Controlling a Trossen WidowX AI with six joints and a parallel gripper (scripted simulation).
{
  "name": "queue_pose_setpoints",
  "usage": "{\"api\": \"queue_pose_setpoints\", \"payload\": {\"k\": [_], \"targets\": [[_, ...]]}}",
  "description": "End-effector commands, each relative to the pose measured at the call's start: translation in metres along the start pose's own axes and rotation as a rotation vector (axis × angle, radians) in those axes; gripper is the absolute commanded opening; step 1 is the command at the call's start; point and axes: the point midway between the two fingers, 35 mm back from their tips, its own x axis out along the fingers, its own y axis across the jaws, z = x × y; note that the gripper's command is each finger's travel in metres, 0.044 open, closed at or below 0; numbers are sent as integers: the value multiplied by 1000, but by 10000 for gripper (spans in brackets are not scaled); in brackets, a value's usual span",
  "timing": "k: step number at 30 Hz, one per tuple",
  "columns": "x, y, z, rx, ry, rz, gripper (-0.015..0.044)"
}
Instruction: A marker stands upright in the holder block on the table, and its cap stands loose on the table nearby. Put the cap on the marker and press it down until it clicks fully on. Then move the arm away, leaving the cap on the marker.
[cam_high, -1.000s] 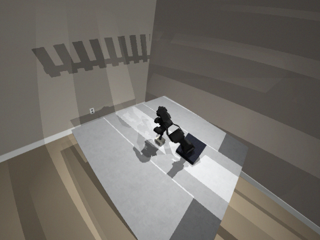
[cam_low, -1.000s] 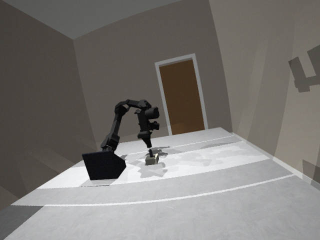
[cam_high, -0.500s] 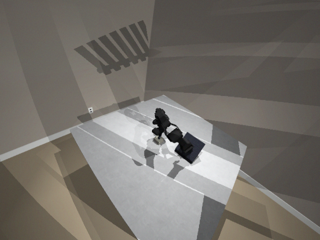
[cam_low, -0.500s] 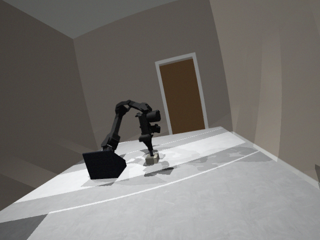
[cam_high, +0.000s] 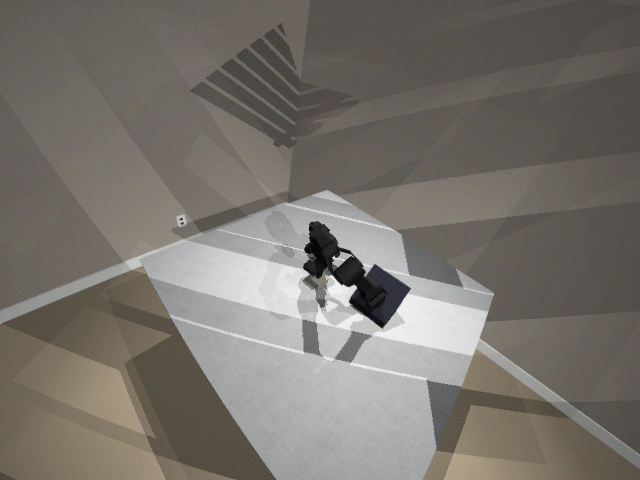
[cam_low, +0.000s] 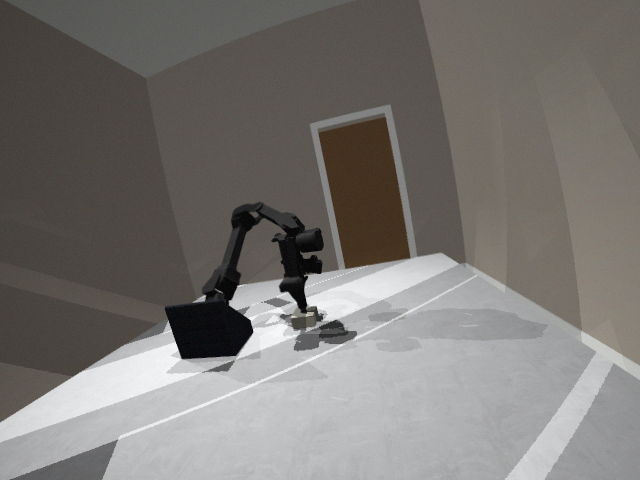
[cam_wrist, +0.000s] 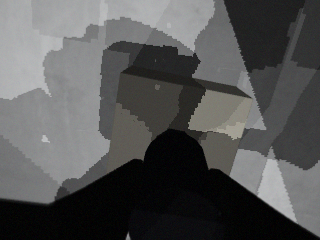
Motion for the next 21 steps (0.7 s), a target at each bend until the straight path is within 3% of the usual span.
{"api": "queue_pose_setpoints", "payload": {"k": [1,7,21], "targets": [[3,0,0,7,-1,4,0],[3,0,0,7,-1,4,0],[2,0,-1,1,1,1,368]]}}
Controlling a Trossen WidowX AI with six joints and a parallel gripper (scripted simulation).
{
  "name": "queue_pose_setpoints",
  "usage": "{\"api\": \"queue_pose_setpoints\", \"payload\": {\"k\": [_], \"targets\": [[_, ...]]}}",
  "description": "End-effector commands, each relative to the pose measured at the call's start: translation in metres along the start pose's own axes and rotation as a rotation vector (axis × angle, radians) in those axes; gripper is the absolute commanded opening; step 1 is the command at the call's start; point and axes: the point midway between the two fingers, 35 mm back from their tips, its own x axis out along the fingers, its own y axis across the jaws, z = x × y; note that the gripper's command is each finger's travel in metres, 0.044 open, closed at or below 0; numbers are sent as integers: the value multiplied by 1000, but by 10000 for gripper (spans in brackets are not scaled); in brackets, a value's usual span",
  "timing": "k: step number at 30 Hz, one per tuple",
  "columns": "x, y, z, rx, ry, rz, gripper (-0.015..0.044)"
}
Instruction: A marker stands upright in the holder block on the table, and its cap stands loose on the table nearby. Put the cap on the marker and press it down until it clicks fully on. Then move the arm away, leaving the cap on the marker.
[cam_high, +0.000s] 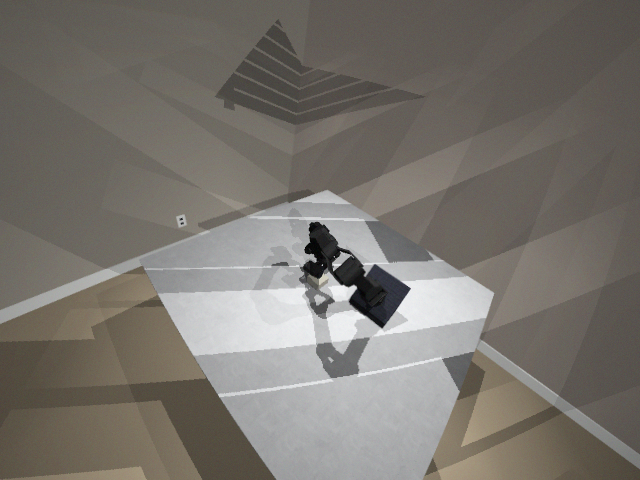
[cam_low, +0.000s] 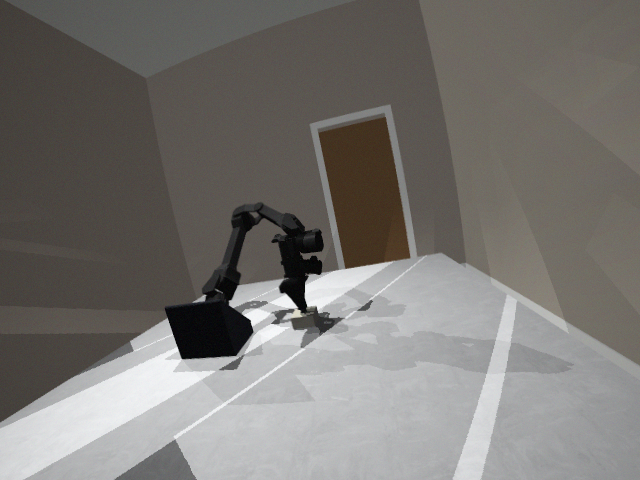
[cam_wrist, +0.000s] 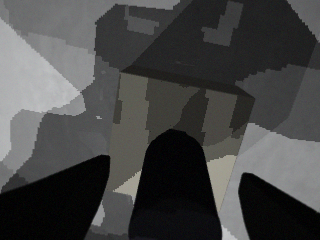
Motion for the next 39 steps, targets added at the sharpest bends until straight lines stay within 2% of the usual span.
{"api": "queue_pose_setpoints", "payload": {"k": [1,3,6,11,16,20,33,39], "targets": [[0,0,0,0,0,0,394],[0,0,0,0,0,0,440],[-10,-1,1,0,0,-3,440],[-72,-1,0,1,1,-3,440],[-75,-1,0,1,1,-2,440],[-65,-1,-3,78,-1,1,335],[-65,-1,-3,78,-1,1,0],[-65,-1,-3,78,-1,1,0]]}}
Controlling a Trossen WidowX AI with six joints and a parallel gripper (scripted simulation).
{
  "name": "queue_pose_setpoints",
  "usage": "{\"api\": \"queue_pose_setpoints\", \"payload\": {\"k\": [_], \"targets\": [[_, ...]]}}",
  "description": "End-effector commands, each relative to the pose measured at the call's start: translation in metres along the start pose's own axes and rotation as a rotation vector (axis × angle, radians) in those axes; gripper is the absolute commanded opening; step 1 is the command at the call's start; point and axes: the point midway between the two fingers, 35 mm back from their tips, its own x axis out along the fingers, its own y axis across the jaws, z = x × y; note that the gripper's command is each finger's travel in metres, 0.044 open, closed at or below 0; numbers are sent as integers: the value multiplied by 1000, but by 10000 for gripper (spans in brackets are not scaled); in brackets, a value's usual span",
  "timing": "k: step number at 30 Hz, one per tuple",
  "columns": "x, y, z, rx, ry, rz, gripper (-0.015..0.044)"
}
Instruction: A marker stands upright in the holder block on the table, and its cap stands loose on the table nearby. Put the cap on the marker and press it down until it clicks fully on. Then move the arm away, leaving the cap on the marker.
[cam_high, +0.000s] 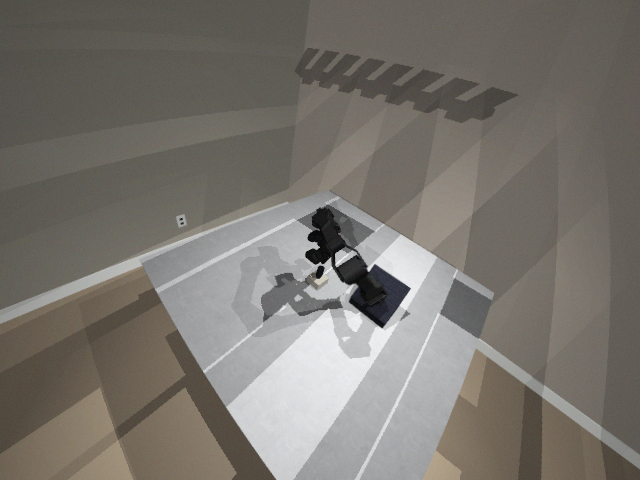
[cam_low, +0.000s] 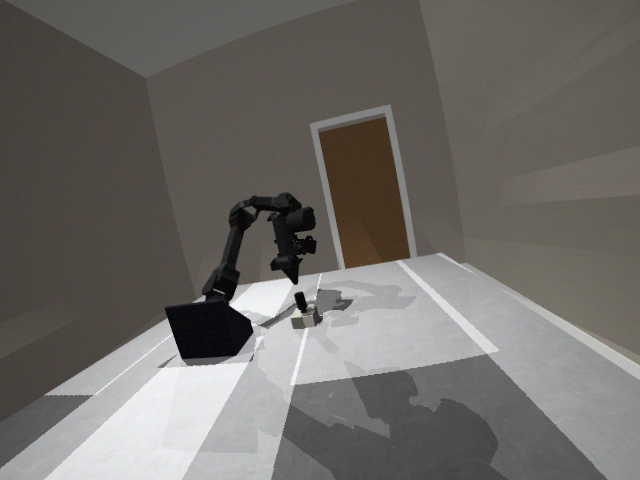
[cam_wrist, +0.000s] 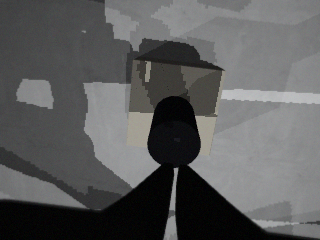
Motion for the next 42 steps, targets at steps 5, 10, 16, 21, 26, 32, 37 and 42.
{"api": "queue_pose_setpoints", "payload": {"k": [5,10,16,21,26,32,37,42], "targets": [[0,0,0,5,-3,1,0],[5,0,0,4,-3,1,0],[13,0,1,4,-3,1,0],[21,0,1,4,-3,1,0],[29,0,1,4,-3,1,0],[38,1,1,4,-3,2,0],[34,0,3,-3,-11,-3,0],[33,0,3,-3,-11,-4,0]]}}
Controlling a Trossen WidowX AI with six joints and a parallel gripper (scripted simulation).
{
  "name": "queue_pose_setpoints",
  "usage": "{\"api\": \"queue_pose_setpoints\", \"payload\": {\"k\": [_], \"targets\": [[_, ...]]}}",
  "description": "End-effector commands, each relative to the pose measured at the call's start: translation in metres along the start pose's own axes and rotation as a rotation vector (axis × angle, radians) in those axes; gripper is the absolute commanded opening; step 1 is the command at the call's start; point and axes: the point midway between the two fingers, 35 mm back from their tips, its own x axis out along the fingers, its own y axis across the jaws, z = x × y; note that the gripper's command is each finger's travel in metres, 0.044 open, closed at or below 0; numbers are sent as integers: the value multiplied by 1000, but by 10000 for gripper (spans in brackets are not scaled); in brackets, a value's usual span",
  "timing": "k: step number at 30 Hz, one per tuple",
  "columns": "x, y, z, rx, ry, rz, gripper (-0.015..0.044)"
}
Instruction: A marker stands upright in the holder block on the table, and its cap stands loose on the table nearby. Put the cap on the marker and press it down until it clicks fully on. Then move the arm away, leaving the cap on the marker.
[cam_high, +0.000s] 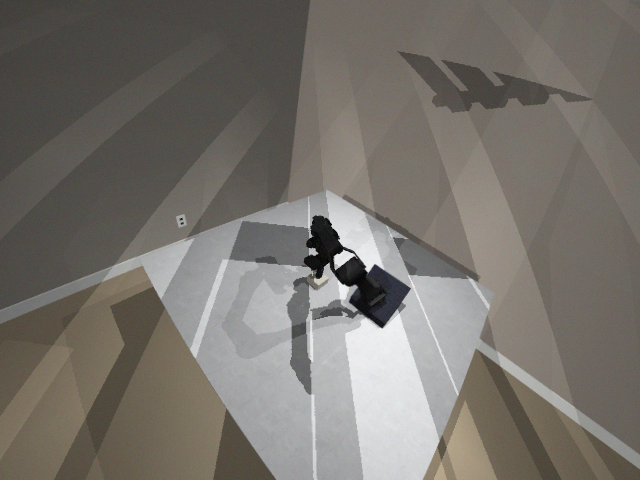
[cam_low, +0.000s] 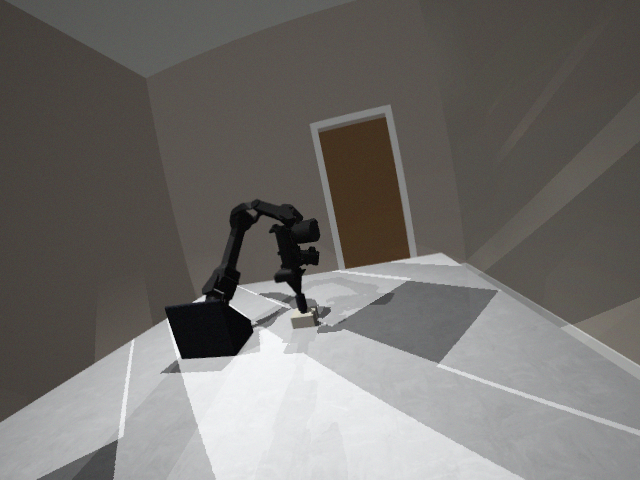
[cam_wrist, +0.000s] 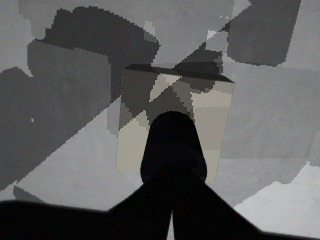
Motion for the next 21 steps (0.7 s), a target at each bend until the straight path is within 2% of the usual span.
{"api": "queue_pose_setpoints", "payload": {"k": [1,7,12,21], "targets": [[-8,-1,2,-1,-1,-2,0],[-81,-1,2,1,1,-4,0],[-89,-1,0,1,2,-2,0],[-89,-1,0,1,2,-2,236]]}}
